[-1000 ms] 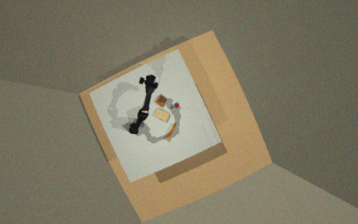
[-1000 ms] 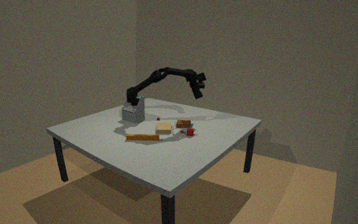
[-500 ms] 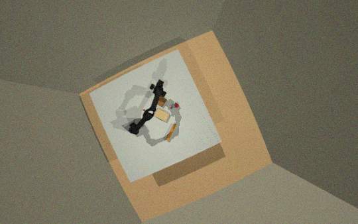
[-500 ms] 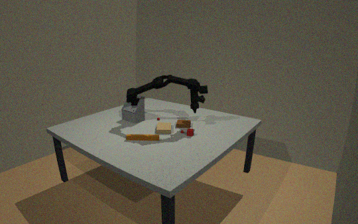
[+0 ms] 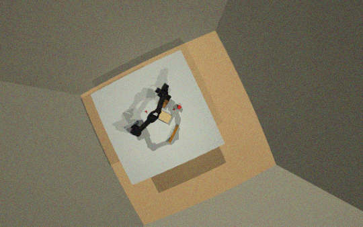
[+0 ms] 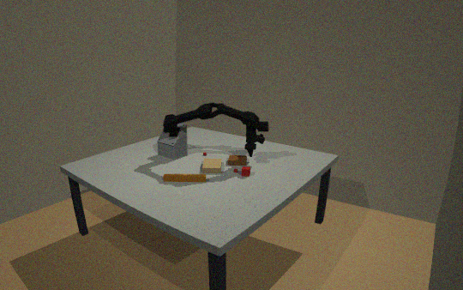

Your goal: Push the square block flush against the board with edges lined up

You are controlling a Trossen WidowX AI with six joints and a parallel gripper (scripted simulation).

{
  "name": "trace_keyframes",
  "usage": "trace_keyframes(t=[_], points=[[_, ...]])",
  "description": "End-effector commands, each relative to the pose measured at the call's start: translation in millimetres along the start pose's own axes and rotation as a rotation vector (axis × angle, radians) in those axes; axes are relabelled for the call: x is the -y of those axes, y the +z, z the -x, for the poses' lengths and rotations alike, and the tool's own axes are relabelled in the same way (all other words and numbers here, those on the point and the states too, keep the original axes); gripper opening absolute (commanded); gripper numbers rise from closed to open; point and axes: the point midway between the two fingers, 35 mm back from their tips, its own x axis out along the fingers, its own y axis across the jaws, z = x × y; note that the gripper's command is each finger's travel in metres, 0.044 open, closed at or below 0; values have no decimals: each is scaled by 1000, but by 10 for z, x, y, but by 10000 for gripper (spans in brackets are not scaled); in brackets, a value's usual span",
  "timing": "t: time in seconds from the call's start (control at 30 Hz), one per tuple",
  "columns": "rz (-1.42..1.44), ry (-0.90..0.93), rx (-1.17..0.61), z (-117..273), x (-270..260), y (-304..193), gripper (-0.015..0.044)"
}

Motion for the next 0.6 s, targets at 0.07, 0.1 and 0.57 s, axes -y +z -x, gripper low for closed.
trace_keyframes(t=[0.07,0.1,0.57], points=[[14,-5,-17,-214,-17,-64,0],[14,-5,-17,-214,-17,-65,0],[14,-6,-19,-214,-17,-152,0]])
